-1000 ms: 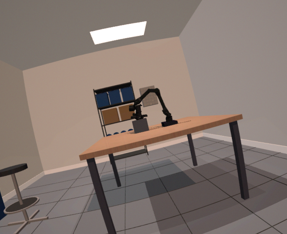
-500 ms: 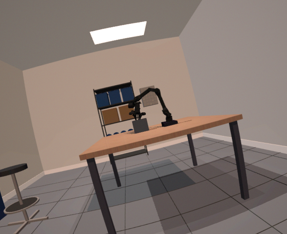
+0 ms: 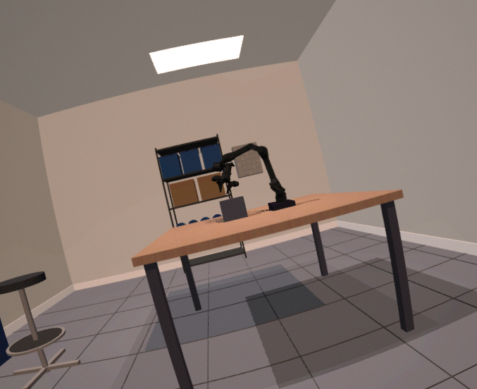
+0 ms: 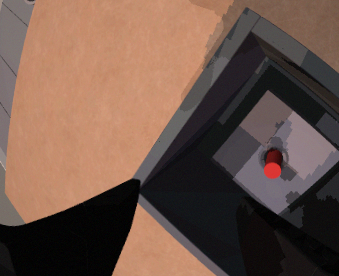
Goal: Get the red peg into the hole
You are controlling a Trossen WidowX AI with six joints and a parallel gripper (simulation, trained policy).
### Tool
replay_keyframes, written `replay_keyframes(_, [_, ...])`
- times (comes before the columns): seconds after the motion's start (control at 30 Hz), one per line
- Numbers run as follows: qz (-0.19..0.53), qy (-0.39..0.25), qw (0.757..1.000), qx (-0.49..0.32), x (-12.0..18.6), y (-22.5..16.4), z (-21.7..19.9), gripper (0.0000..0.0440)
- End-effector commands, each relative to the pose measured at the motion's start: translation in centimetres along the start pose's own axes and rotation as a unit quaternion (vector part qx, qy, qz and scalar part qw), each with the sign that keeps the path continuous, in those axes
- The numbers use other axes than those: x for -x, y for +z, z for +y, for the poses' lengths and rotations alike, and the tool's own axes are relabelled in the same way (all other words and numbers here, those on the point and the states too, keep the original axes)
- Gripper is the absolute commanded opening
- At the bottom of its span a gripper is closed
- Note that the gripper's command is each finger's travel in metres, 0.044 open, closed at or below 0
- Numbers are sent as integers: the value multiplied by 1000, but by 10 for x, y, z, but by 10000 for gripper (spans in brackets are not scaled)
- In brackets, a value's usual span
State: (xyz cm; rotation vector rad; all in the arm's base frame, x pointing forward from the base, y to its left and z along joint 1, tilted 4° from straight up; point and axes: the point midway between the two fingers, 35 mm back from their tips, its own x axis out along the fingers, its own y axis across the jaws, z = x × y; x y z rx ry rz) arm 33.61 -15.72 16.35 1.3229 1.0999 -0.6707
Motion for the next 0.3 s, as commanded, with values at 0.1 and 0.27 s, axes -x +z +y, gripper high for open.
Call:
replay_keyframes(0.1, [-11, 53, 998, 28, 37, 3, 22, 238])
replay_keyframes(0.27, [-23, 93, 994, 50, 68, 4, 35, 245])
